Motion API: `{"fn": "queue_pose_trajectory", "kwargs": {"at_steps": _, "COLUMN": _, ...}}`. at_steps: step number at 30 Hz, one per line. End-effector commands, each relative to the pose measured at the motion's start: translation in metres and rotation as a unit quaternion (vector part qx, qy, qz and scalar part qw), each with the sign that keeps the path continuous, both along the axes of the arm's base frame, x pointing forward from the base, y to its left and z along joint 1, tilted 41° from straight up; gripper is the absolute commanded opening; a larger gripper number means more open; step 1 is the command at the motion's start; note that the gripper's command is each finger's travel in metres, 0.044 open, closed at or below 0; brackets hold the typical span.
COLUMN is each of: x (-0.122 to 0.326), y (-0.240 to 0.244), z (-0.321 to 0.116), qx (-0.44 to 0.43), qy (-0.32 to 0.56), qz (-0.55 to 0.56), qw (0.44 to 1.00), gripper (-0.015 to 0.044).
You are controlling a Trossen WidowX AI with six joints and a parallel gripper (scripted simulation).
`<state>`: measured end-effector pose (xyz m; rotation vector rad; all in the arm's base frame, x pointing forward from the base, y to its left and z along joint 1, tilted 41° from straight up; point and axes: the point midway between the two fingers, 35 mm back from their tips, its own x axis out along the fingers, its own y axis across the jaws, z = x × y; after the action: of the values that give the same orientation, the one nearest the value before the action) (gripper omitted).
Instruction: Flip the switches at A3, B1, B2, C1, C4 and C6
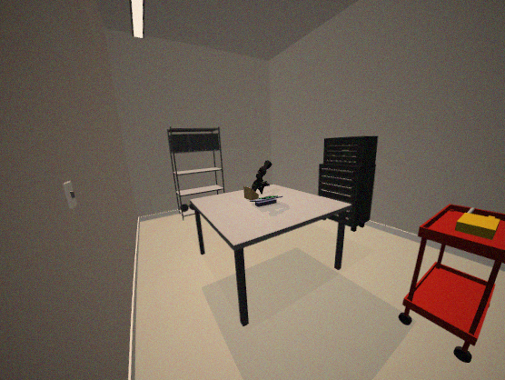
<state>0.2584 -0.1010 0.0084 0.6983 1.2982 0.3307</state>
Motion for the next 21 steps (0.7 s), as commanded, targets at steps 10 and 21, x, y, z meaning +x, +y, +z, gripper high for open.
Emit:
{"fn": "queue_pose_trajectory", "kwargs": {"at_steps": 10, "x": 0.003, "y": 0.016, "z": -0.02, "qx": 0.007, "qy": 0.009, "qz": 0.002, "qw": 1.0, "gripper": 0.0}}
{"fn": "queue_pose_trajectory", "kwargs": {"at_steps": 21, "x": 0.007, "y": 0.024, "z": -0.03, "qx": 0.007, "qy": 0.009, "qz": 0.002, "qw": 1.0, "gripper": 0.0}}
